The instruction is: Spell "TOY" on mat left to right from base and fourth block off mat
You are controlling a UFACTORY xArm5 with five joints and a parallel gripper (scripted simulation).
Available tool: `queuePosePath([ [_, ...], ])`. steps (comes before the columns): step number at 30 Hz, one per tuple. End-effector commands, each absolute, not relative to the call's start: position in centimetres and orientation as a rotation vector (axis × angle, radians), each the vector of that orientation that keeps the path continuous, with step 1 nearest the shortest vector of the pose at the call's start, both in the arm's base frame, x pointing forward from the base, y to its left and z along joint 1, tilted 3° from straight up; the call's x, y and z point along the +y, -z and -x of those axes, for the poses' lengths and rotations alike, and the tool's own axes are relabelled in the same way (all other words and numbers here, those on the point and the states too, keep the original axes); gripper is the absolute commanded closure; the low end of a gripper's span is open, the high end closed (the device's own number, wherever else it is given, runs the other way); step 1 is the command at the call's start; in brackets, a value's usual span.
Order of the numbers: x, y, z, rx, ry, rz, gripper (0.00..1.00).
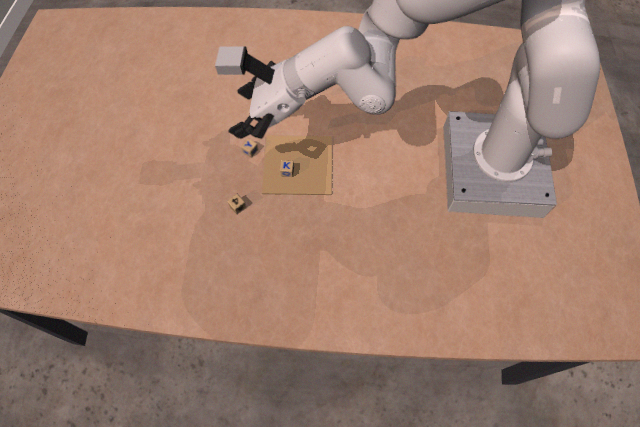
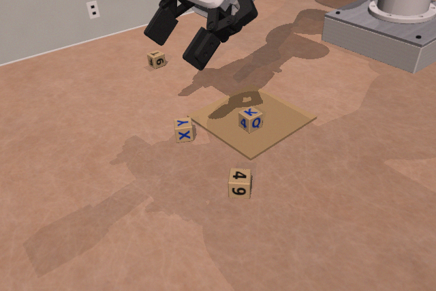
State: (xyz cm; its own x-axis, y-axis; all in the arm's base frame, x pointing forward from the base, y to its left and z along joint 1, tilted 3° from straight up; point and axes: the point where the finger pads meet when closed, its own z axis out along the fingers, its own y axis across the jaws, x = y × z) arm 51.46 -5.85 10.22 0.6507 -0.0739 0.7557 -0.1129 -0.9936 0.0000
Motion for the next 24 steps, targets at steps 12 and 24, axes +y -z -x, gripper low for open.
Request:
queuePosePath([
  [12, -9.7, -9.0, -51.6, -0.424, -1.178, -2.850, 0.00],
  [24, -17.4, -6.6, -50.4, -0.984, -0.938, -2.834, 0.00],
])
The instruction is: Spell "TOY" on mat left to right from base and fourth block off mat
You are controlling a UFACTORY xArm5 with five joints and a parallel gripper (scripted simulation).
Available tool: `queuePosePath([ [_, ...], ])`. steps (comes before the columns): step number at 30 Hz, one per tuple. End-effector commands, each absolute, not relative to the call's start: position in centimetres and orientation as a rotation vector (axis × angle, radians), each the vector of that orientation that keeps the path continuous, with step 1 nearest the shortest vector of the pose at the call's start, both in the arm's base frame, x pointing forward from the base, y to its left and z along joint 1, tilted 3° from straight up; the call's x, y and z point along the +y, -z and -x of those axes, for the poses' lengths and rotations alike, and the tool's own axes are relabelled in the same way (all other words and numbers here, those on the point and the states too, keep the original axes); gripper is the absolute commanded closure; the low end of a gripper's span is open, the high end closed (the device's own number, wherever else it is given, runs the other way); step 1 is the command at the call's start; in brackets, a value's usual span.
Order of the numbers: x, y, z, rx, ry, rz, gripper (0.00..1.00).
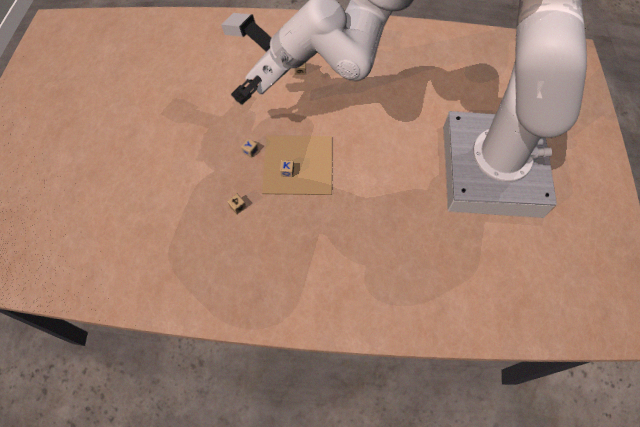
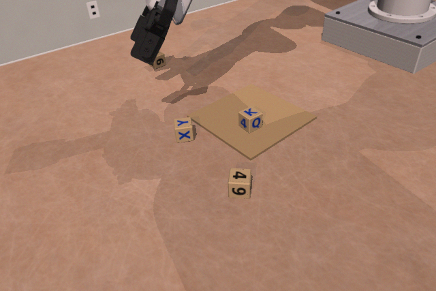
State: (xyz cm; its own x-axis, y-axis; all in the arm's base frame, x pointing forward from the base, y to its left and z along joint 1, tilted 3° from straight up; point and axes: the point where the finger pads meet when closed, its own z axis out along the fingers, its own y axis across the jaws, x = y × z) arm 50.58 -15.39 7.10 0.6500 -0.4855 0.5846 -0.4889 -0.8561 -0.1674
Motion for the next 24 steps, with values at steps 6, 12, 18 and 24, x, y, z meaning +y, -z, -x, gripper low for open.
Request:
queuePosePath([
  [6, -21.4, -5.6, -48.9, -1.288, -0.800, -2.765, 0.00],
  [12, -24.8, -4.9, -47.1, -1.552, -0.673, -2.669, 0.00],
  [18, -27.9, -4.4, -45.0, -1.801, -0.546, -2.542, 0.00],
  [24, -31.1, -4.1, -42.3, -2.061, -0.402, -2.365, 0.00],
])
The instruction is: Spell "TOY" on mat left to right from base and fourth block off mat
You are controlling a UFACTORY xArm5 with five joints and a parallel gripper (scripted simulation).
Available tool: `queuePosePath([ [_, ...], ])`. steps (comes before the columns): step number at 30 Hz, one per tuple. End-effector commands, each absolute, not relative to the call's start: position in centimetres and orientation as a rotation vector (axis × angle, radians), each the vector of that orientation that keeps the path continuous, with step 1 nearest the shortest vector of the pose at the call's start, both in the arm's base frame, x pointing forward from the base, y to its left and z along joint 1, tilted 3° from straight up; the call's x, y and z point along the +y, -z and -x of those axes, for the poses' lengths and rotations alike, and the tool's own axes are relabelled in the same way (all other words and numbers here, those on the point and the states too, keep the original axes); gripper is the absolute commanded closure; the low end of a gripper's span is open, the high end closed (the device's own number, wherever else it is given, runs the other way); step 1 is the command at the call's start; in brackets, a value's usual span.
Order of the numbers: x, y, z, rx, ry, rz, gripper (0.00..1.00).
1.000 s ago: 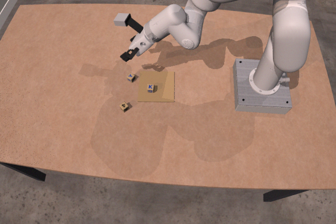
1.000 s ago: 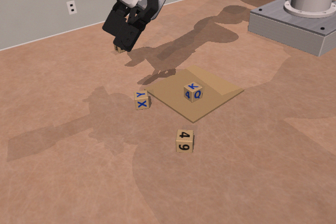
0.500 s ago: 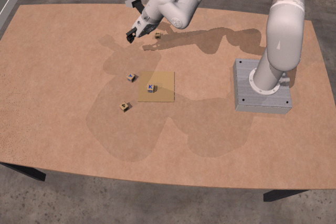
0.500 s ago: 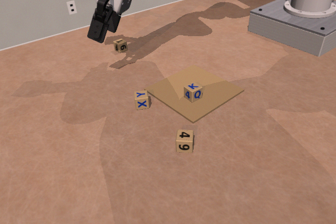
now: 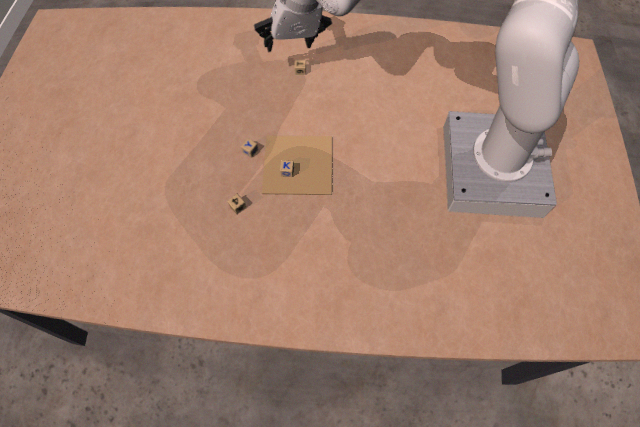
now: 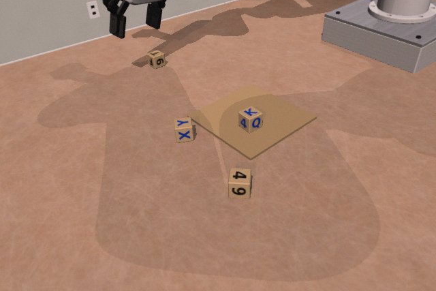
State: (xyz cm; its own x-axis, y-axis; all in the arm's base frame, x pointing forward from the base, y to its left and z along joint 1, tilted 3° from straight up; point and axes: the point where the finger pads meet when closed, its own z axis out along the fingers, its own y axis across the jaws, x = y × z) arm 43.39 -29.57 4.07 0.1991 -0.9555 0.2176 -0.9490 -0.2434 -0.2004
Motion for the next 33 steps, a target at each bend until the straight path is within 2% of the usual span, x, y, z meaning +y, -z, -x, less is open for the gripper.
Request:
queuePosePath([
  [1, -31.6, -4.0, -41.8, 2.075, 0.373, 2.301, 0.00],
  [7, -33.0, -4.0, -40.4, 2.188, 0.306, 2.207, 0.00],
  [33, -33.0, -4.0, -40.3, 2.189, 0.306, 2.206, 0.00],
])
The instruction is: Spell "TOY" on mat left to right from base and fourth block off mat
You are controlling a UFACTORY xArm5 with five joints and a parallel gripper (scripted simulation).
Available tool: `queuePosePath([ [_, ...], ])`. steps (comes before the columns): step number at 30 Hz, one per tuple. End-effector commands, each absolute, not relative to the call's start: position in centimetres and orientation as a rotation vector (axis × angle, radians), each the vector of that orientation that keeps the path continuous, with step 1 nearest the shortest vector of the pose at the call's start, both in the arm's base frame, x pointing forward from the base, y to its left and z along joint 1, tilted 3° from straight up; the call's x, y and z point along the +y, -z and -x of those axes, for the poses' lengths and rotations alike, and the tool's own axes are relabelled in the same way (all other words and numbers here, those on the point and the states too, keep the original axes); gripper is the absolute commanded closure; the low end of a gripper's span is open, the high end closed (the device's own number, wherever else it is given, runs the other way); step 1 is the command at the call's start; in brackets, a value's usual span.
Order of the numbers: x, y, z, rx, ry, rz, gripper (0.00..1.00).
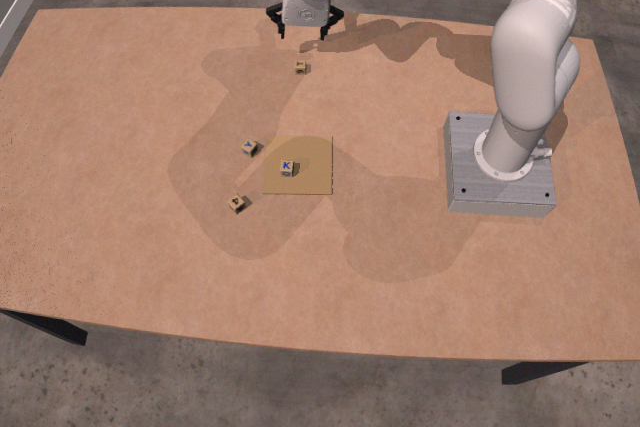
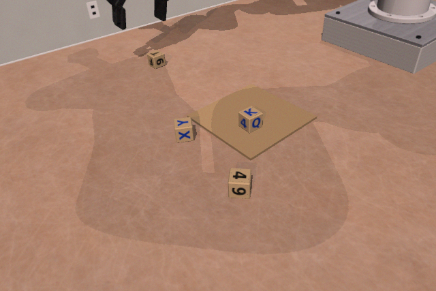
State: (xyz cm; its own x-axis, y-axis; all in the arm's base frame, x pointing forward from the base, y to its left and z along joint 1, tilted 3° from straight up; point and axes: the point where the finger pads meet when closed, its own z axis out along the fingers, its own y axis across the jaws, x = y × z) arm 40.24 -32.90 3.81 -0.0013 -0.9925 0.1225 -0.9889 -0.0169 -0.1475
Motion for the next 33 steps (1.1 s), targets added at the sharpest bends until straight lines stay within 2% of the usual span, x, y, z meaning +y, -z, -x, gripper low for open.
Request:
queuePosePath([
  [1, -33.0, -4.0, -40.3, 2.189, 0.306, 2.206, 0.00],
  [23, -32.9, -4.0, -40.4, 2.187, 0.305, 2.209, 0.00],
  [33, -24.5, -6.1, -43.7, 1.748, 0.246, 2.583, 0.00],
])
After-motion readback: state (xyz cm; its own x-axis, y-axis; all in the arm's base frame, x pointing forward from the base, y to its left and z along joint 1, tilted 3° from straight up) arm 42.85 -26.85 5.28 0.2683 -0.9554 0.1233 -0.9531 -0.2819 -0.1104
